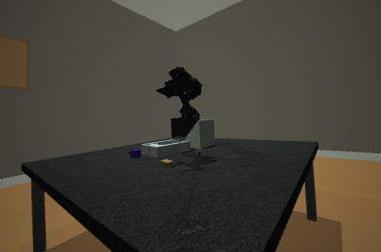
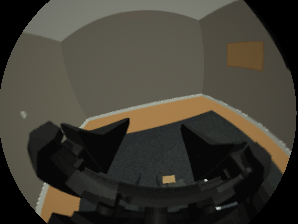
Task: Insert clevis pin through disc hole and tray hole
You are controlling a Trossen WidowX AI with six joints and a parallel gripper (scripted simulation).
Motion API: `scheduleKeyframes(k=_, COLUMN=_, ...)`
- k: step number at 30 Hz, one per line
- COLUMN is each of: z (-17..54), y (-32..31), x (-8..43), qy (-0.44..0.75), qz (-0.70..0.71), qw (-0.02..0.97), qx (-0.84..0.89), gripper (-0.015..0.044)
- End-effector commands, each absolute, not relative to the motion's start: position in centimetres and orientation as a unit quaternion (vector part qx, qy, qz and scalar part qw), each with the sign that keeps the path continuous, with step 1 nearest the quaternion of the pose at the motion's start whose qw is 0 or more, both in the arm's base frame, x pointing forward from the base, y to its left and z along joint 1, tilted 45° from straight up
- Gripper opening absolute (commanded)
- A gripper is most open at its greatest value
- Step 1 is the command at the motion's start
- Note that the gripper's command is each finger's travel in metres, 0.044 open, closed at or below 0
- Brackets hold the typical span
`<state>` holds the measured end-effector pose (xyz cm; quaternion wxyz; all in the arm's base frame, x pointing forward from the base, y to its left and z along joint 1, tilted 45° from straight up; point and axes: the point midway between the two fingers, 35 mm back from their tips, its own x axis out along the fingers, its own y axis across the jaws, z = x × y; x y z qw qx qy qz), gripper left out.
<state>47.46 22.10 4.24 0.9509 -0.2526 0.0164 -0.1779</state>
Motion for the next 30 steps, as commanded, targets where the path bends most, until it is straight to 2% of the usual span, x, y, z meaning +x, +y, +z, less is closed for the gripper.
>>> scheduleKeyframes(k=1, z=4.1, y=22.1, x=47.5, qy=0.019, qz=-0.176, qw=0.951, qx=-0.255, gripper=0.0374)
scheduleKeyframes(k=9, z=-3.7, y=21.1, x=45.8, qy=0.175, qz=-0.088, qw=0.917, qx=-0.348, gripper=0.0164)
scheduleKeyframes(k=19, z=-12.9, y=14.8, x=37.6, qy=0.435, qz=-0.024, qw=0.795, qx=-0.421, gripper=0.0160)
scheduleKeyframes(k=30, z=-14.7, y=8.5, x=26.9, qy=0.628, qz=-0.029, qw=0.644, qx=-0.437, gripper=0.0160)
